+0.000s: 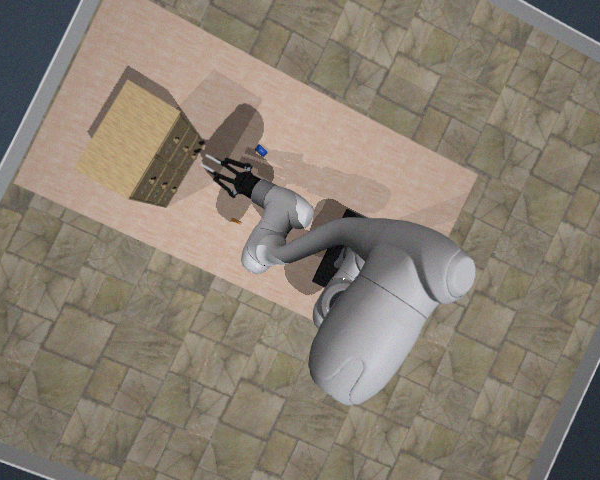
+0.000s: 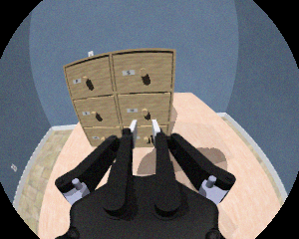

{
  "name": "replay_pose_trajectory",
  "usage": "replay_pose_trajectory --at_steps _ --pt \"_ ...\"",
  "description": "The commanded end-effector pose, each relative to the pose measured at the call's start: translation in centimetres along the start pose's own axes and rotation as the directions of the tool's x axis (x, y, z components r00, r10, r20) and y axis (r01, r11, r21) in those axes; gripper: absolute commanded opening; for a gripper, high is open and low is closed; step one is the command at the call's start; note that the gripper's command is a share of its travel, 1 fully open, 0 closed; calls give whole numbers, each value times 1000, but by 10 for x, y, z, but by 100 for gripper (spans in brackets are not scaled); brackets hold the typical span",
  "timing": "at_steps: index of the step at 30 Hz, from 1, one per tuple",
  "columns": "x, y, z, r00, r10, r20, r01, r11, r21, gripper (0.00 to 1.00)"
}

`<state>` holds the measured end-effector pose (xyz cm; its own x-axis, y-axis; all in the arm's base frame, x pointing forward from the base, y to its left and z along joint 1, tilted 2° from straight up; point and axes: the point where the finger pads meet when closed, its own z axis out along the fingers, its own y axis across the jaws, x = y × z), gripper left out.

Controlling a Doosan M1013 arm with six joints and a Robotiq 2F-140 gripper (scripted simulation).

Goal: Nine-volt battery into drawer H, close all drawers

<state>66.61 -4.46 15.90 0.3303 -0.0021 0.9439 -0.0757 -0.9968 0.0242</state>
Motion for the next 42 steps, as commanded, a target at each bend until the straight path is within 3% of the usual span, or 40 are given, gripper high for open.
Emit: replay_pose_trajectory --at_steps 1,17,42 --pt "1 0 12 1000 0 0 0 1000 0 20" --pt "3 0 49 1000 0 0 0 1000 0 20" --pt "3 0 51 1000 0 0 0 1000 0 20"
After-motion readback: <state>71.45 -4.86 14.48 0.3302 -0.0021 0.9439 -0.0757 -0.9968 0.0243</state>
